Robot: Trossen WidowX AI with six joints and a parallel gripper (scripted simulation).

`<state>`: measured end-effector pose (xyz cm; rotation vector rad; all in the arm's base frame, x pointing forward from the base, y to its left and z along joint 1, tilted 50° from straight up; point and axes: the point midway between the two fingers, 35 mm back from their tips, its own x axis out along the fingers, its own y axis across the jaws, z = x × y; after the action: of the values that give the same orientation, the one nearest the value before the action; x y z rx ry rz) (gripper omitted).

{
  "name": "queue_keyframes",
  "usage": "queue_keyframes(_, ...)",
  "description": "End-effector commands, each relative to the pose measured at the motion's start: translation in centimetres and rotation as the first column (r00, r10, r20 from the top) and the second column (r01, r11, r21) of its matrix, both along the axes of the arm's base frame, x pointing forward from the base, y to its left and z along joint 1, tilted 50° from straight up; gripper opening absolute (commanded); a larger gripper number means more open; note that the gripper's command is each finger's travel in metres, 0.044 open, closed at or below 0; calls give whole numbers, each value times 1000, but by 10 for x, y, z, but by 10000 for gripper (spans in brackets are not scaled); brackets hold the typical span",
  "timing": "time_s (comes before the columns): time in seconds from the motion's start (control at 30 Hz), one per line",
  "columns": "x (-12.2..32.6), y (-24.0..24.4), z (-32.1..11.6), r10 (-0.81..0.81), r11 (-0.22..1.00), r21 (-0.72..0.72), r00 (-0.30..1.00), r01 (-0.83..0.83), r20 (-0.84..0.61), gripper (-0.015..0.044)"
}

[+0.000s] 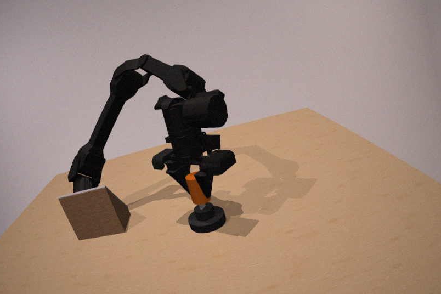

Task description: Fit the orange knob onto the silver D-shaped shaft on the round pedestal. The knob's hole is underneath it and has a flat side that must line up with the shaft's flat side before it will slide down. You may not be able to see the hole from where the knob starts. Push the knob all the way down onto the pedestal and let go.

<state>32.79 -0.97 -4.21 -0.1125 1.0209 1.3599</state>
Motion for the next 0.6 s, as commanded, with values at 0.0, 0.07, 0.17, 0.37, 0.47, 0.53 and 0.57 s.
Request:
queue_keyframes(0.0, 1, -2, 3, 68, 998, 9, 994, -69, 88, 0)
queue_keyframes(0.07, -1, -2, 3, 93, 995, 11, 989, -95, 118, 0)
queue_keyframes(0.17, -2, -1, 2, 93, 995, 11, 989, -95, 118, 0)
queue_keyframes(0.37, -5, 1, 1, 93, 995, 12, 989, -95, 118, 0)
queue_keyframes(0.47, -4, 2, 0, 93, 995, 12, 989, -95, 118, 0)
queue_keyframes(0.53, -4, 3, -1, 93, 995, 12, 989, -95, 118, 0)
queue_keyframes(0.57, -4, 2, 0, 93, 995, 12, 989, -95, 118, 0)
